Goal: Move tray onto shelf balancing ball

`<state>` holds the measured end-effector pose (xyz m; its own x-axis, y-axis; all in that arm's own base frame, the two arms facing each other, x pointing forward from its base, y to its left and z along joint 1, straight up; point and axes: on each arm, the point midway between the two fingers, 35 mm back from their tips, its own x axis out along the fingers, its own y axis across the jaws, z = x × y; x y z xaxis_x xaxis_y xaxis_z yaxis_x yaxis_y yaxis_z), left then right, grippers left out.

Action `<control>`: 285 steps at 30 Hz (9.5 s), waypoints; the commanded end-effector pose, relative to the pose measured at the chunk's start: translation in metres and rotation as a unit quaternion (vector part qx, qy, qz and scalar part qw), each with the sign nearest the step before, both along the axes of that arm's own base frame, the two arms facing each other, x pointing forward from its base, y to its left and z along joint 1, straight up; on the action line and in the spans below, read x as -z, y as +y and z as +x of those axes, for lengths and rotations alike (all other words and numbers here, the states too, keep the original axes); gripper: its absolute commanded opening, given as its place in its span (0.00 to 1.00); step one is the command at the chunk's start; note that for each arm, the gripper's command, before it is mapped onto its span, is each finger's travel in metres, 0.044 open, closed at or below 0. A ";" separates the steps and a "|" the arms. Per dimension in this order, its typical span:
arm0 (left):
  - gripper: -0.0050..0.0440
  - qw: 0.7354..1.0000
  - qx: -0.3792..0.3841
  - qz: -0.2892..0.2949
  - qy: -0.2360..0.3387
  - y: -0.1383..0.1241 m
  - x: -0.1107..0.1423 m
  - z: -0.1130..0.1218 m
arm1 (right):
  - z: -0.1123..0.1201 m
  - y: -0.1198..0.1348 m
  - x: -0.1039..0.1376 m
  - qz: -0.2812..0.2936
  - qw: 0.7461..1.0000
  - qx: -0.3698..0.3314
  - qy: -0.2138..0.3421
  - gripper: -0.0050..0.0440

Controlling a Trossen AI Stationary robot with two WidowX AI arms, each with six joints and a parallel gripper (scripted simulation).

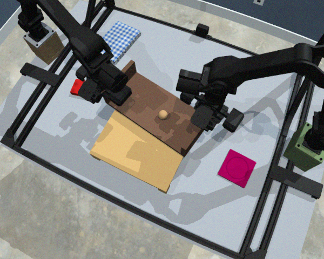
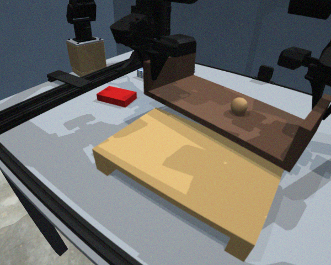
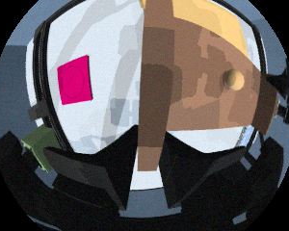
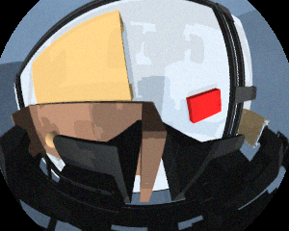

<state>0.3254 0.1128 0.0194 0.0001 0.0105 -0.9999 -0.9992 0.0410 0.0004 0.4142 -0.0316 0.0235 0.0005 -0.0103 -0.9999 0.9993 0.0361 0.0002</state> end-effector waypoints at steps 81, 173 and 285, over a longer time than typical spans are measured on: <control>0.14 1.000 0.000 0.000 0.000 0.030 0.000 -0.004 | 0.006 -0.030 -0.001 -0.001 1.000 0.000 0.000 0.14; 0.14 1.000 0.000 -0.005 -0.001 0.060 -0.001 -0.008 | 0.012 -0.059 -0.001 0.005 1.000 0.000 0.001 0.14; 0.14 1.000 0.000 0.003 0.000 0.099 0.000 -0.013 | 0.021 -0.098 -0.002 -0.003 1.000 0.000 0.000 0.14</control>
